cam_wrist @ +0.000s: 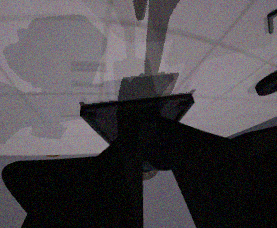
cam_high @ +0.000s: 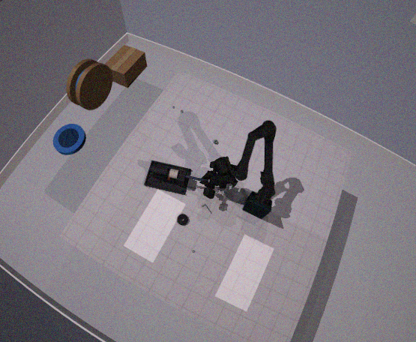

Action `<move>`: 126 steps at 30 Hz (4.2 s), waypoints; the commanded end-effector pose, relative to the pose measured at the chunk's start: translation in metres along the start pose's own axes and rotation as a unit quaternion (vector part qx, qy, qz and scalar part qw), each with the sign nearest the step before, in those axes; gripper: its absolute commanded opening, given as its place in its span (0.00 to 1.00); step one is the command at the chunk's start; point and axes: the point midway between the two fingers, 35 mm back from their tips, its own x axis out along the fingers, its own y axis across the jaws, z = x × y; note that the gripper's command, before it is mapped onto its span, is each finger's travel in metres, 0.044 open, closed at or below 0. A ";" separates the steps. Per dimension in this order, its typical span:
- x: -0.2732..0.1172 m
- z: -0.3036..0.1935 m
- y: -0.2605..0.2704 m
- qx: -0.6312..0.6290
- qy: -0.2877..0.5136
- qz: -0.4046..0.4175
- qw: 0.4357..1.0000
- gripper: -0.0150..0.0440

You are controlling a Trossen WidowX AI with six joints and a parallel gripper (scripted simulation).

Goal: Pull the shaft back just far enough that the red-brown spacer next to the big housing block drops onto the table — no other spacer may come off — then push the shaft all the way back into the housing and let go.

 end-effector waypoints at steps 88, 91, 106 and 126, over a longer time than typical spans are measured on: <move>0.014 -0.015 0.001 -0.002 0.000 0.000 1.000 0.25; 0.014 -0.015 0.001 -0.002 0.000 0.000 1.000 0.25; 0.017 -0.019 0.001 -0.002 0.000 0.000 1.000 0.25; 0.021 -0.022 0.000 -0.002 0.000 0.000 1.000 0.25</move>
